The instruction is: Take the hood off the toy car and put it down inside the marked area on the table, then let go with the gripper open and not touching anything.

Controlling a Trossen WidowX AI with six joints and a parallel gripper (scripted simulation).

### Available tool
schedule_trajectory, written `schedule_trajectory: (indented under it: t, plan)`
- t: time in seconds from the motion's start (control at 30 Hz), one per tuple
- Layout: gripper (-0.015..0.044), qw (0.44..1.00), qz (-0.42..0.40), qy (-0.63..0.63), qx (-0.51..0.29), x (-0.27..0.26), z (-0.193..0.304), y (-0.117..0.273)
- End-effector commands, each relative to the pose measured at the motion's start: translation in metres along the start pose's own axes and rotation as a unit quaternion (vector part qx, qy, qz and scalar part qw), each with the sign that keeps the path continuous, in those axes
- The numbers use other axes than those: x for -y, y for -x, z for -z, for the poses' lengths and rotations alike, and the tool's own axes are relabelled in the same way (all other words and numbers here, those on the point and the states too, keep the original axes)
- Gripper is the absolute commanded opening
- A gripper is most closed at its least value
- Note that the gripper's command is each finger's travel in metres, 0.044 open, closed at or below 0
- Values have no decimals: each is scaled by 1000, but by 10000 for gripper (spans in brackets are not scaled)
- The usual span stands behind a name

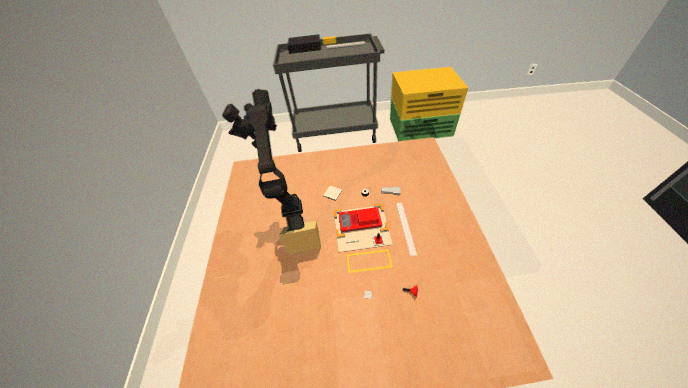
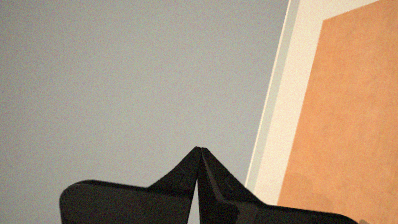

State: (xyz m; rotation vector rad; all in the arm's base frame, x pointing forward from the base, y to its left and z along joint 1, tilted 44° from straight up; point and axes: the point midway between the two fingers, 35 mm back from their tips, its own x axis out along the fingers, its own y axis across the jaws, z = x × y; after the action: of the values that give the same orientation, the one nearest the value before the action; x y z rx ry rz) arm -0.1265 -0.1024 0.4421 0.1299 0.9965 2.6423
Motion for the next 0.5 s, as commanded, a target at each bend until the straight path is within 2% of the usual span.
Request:
schedule_trajectory:
  t: [0.0,0.17,0.47]
  plan:
    - [26,1000,1,-1,1,1,-1,0]
    - [157,999,22,-21,16,16,-23,-12]
    - [394,989,115,-65,68,61,-71,-33]
